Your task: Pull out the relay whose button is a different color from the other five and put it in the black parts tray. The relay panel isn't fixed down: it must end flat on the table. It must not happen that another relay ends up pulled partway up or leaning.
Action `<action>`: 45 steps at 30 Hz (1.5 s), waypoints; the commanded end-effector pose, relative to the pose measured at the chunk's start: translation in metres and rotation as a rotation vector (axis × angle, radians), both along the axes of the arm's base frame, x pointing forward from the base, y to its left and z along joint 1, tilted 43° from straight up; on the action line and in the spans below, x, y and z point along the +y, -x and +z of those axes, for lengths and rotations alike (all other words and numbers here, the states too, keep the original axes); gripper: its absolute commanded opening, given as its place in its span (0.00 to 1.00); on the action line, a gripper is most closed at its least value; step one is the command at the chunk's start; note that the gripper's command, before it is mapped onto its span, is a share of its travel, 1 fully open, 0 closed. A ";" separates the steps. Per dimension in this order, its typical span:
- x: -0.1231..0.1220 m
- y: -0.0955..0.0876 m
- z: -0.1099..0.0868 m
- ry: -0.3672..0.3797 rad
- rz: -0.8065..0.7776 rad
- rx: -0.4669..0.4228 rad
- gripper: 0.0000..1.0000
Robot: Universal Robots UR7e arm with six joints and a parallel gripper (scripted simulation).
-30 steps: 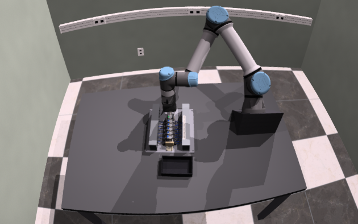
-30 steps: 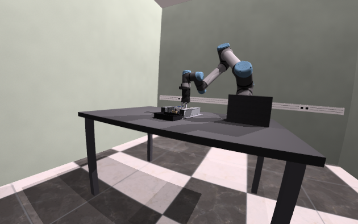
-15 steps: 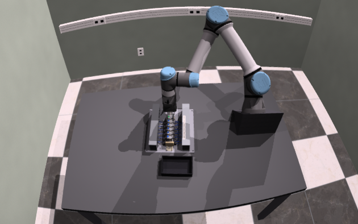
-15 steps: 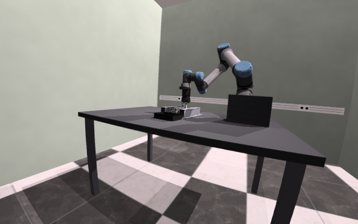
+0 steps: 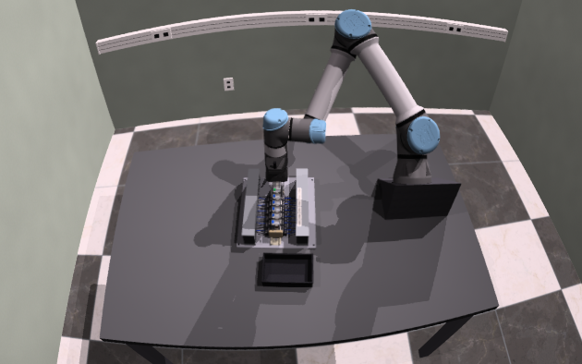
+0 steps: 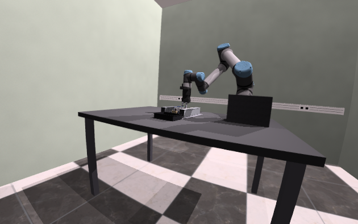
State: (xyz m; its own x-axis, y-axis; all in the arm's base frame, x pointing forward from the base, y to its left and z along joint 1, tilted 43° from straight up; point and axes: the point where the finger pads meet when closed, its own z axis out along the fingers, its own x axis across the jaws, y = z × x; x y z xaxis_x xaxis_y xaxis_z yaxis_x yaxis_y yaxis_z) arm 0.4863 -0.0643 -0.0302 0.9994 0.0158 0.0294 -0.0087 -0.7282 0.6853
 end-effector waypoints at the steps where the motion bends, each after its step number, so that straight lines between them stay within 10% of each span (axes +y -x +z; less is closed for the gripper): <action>1: 0.000 0.000 0.000 0.000 0.008 -0.009 0.00; 45: 0.001 0.000 0.001 0.000 -0.008 0.008 0.00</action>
